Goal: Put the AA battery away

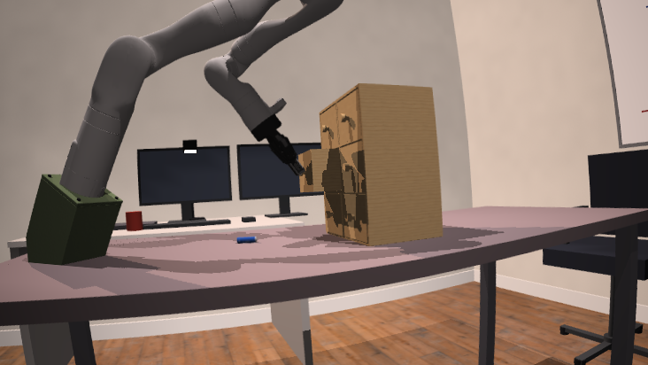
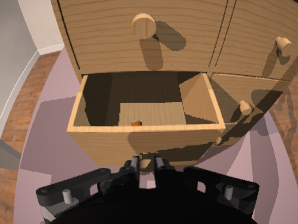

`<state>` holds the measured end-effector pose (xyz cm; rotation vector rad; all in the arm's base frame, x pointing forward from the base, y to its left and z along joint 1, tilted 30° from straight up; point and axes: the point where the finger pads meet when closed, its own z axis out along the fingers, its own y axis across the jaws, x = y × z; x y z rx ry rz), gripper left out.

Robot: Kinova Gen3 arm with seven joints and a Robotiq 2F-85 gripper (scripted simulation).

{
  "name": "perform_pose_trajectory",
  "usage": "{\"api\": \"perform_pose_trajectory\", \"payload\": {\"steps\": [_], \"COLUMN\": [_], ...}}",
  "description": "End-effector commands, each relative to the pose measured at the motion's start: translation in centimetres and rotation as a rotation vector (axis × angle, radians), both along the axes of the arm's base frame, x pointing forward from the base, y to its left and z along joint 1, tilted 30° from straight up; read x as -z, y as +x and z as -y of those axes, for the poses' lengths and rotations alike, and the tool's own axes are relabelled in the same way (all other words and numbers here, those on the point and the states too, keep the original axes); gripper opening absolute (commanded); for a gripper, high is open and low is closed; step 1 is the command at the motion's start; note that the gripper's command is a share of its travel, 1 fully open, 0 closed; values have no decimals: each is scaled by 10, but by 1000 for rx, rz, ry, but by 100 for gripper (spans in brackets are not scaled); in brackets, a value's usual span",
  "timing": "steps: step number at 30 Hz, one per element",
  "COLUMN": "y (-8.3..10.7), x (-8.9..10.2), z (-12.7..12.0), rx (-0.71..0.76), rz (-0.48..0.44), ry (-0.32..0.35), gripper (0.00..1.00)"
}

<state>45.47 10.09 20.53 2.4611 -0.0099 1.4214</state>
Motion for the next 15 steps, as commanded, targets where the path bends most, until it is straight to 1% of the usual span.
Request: {"api": "perform_pose_trajectory", "payload": {"steps": [1,12,13,14,15], "y": [0,0,0,0,0], "x": [0,0,0,0,0], "z": [0,0,0,0,0], "rx": [-1,-1,-1,-1,-1], "rz": [-1,-1,-1,-1,-1], "ry": [0,0,0,0,0], "gripper": [13,13,17,17,21]}}
